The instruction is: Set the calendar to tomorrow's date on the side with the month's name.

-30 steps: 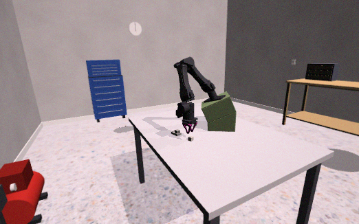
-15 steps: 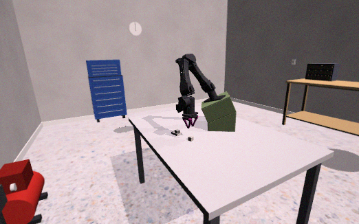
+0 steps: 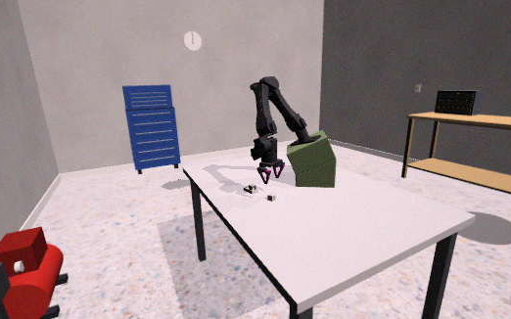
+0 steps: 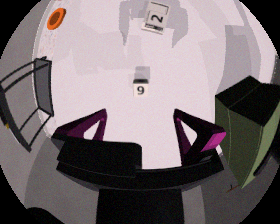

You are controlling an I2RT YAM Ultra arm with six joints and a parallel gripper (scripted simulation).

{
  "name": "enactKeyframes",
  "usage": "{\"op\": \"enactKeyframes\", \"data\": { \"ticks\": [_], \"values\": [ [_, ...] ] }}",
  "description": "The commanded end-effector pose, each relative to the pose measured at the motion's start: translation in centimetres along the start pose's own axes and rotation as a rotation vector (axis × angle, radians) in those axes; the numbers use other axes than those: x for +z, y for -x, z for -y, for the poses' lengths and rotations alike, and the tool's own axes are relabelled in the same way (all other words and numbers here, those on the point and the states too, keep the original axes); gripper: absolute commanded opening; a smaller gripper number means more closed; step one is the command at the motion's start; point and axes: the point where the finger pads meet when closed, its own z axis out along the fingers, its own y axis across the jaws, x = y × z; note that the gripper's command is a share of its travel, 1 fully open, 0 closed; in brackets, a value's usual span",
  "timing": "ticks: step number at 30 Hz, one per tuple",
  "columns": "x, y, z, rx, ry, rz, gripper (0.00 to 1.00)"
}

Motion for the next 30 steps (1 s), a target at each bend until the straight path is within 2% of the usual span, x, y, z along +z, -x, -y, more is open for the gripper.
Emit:
{"op": "enactKeyframes", "data": {
  "ticks": [1, 10, 15, 19, 24, 27, 30],
  "values": [
    [-0.34, 0.12, -0.29, 0.000, 0.008, 0.007, 1.00],
    [-0.34, 0.12, -0.29, -0.006, 0.008, 0.007, 1.00],
    [-0.32, 0.12, -0.29, -0.064, 0.007, 0.007, 1.00],
    [-0.28, 0.12, -0.29, -0.175, 0.007, 0.008, 1.00],
    [-0.21, 0.11, -0.28, -0.395, 0.006, 0.009, 1.00],
    [-0.21, 0.11, -0.28, -0.405, 0.006, 0.009, 1.00],
    [-0.16, 0.11, -0.28, -0.572, 0.005, 0.009, 1.00]
  ]
}}
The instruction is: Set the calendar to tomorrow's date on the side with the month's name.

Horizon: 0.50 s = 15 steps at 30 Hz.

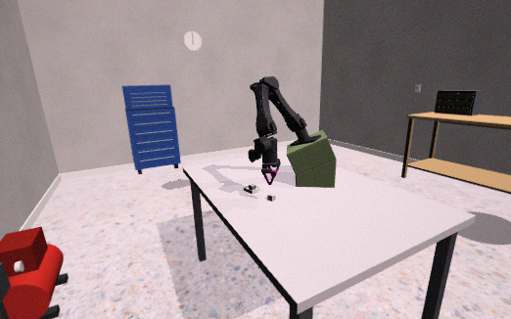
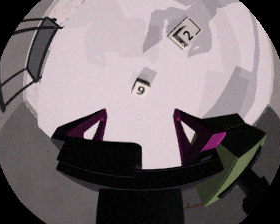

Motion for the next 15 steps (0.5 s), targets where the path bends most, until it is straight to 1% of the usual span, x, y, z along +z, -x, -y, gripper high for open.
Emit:
{"op": "enactKeyframes", "data": {
  "ticks": [1, 2, 3, 4, 5, 12, 14, 15],
  "values": [
    [-0.21, 0.24, -0.26, -0.171, 0.006, 0.011, 1.00],
    [-0.19, 0.24, -0.26, -0.225, 0.005, 0.011, 1.00],
    [-0.19, 0.24, -0.26, -0.240, 0.005, 0.011, 1.00],
    [-0.17, 0.24, -0.26, -0.295, 0.005, 0.011, 1.00],
    [-0.16, 0.24, -0.26, -0.312, 0.005, 0.011, 1.00],
    [-0.08, 0.23, -0.26, -0.584, 0.003, 0.012, 1.00],
    [-0.08, 0.23, -0.26, -0.584, 0.003, 0.012, 1.00],
    [-0.07, 0.23, -0.26, -0.627, 0.003, 0.012, 1.00]
  ]
}}
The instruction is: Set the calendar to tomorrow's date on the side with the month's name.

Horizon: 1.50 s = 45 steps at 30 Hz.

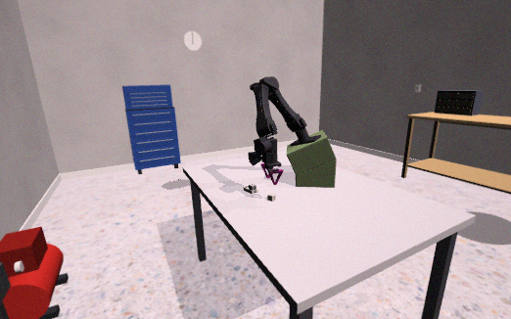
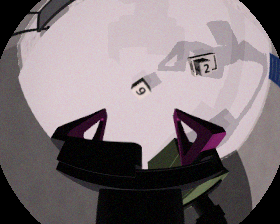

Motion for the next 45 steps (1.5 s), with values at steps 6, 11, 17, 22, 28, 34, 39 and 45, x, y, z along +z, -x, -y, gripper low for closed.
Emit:
{"op": "enactKeyframes", "data": {
  "ticks": [6, 11, 17, 22, 28, 34, 39, 45],
  "values": [
    [-0.13, 0.31, -0.13, -0.367, 0.000, 0.012, 1.00],
    [-0.08, 0.30, -0.14, -0.544, -0.001, 0.012, 1.00],
    [-0.02, 0.29, -0.14, -0.726, -0.002, 0.012, 1.00],
    [0.04, 0.28, -0.14, -0.903, -0.003, 0.012, 1.00],
    [0.11, 0.27, -0.14, -1.125, -0.004, 0.012, 1.00],
    [0.14, 0.27, -0.14, -1.243, -0.005, 0.012, 1.00],
    [0.22, 0.26, -0.14, -1.476, -0.006, 0.011, 1.00],
    [0.28, 0.25, -0.14, -1.682, -0.008, 0.011, 1.00]
  ]
}}
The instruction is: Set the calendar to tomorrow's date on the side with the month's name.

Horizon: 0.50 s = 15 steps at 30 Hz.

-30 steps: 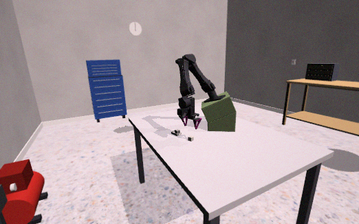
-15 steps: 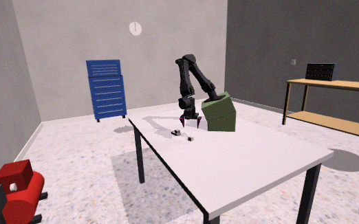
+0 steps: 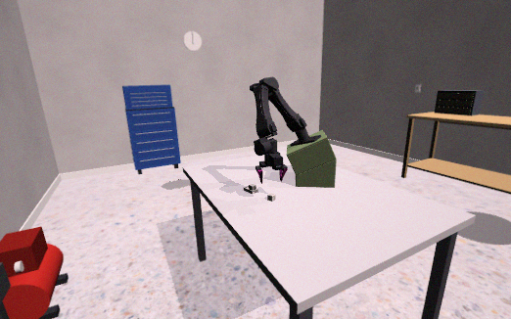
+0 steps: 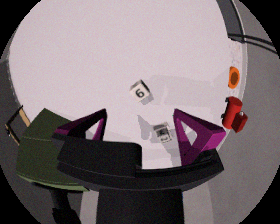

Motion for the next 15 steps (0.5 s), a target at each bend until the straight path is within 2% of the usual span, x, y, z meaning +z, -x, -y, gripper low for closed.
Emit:
{"op": "enactKeyframes", "data": {
  "ticks": [1, 3, 5, 9, 15],
  "values": [
    [-0.13, 0.13, 0.07, -0.190, -0.004, 0.004, 1.00],
    [-0.10, 0.12, 0.07, -0.257, -0.005, 0.004, 1.00],
    [-0.10, 0.12, 0.07, -0.257, -0.005, 0.004, 1.00],
    [-0.04, 0.12, 0.06, -0.448, -0.005, 0.004, 1.00],
    [0.00, 0.12, 0.05, -0.598, -0.005, 0.003, 1.00]
  ]
}}
